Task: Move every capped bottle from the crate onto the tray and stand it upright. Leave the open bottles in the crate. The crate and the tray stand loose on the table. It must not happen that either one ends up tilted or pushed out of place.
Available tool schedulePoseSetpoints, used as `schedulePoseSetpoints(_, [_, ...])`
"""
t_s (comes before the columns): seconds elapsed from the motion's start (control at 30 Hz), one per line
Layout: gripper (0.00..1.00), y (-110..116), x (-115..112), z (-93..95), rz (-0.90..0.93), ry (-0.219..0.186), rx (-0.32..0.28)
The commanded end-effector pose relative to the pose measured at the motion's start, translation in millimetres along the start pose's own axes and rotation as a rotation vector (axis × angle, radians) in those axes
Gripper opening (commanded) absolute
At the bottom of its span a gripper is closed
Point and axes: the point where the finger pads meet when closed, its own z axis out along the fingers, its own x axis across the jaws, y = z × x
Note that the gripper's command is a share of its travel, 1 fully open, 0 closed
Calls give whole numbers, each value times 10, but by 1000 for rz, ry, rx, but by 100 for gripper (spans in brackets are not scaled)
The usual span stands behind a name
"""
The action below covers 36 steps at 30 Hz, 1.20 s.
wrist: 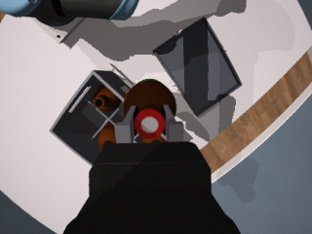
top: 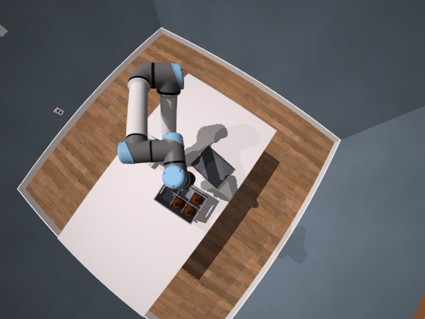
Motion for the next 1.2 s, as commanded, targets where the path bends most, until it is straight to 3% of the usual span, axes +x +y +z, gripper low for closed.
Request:
schedulePoseSetpoints(0.0, [0, -64, 84, -1, 0, -3, -1])
schedulePoseSetpoints(1.17, [0, -389, 473, 4, 0, -3, -1])
